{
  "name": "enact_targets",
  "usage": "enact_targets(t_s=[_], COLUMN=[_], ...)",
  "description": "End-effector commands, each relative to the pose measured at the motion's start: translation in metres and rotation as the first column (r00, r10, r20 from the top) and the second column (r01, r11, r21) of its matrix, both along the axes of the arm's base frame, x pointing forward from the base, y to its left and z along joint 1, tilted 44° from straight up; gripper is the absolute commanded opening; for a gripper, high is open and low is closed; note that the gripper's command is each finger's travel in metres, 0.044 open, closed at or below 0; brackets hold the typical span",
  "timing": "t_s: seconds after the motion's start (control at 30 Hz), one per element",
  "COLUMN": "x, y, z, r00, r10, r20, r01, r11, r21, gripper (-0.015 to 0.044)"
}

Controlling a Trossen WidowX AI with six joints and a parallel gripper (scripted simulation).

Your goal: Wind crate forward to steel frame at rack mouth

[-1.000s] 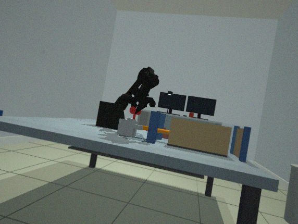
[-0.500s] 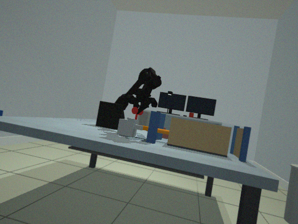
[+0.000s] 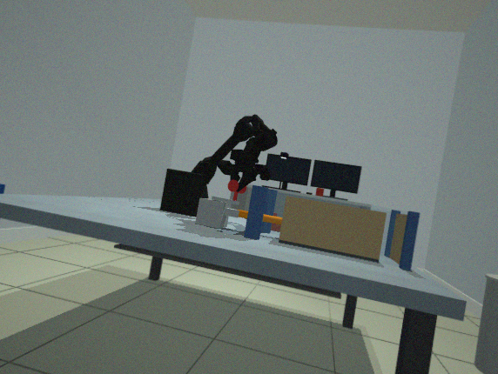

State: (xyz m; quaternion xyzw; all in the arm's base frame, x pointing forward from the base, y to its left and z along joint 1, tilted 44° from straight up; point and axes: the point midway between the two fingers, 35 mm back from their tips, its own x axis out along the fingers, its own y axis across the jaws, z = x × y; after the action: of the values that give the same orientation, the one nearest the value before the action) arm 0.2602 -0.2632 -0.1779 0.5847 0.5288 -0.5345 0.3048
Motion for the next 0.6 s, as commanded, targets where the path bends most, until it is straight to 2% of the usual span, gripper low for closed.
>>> enact_targets(t_s=[0.0,0.57], x=[0.009,0.017], y=[0.014,0.031], z=[0.007,0.022], r00=[1.0,1.0], r10=[0.005,0.005], r20=[0.012,0.012], r01=[-0.006,-0.006], r11=[1.0,1.0], r21=[0.027,0.028], gripper=[0.0,0.0])
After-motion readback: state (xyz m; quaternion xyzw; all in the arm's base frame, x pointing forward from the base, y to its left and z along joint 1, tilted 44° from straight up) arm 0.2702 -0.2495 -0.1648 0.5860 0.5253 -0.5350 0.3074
